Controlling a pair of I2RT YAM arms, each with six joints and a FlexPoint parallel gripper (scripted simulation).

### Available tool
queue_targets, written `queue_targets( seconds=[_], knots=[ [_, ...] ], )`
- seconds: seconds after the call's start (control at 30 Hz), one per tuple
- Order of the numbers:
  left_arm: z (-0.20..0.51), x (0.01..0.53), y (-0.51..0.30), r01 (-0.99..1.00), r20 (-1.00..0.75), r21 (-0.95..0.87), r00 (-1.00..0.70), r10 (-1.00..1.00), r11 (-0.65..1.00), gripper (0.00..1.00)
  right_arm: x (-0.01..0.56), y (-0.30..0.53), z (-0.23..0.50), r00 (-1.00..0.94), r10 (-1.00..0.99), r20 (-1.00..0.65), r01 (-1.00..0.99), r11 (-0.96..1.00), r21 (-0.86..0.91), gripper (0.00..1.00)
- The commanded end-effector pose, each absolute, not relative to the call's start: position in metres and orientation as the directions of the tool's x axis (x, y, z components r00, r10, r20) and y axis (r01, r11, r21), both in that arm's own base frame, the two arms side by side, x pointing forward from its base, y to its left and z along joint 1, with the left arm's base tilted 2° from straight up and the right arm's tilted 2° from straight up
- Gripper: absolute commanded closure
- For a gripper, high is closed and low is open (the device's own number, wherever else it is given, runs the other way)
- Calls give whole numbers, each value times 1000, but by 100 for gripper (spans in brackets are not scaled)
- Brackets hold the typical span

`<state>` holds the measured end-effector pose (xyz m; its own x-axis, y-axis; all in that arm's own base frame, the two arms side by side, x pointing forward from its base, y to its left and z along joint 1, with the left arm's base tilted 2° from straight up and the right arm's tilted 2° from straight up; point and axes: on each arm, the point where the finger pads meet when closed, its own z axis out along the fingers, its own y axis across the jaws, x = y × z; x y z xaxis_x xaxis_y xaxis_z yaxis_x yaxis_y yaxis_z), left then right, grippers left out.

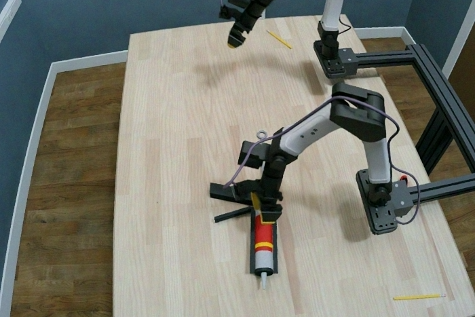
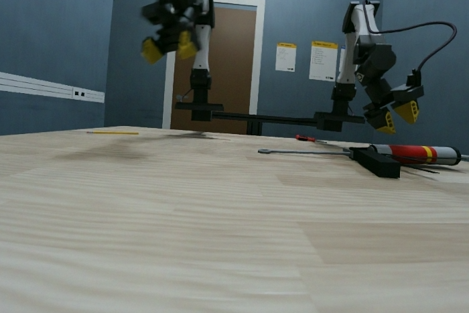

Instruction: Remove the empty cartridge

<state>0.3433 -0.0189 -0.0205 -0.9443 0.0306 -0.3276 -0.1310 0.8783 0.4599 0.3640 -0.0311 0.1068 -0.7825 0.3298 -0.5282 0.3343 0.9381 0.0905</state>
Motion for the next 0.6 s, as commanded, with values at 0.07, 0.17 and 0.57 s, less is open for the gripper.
queue_targets(
  seconds=[0.07, 0.17, 0.57],
  knots=[
    [-27, 348, -20, 227, -118, 454, -943, 311, 862, 24, 375, 34, 141, -722, 123, -680, 87, 992, 88, 0],
    [-28, 348, -20, 284, -89, 446, -930, 357, 849, 24, 373, 48, 145, -710, 86, -699, 37, 996, 85, 0],
    [-33, 354, -13, 740, 102, 297, -652, 751, 603, 24, 304, 197, 180, -488, -233, -841, -478, 878, 34, 0]
  ],
)
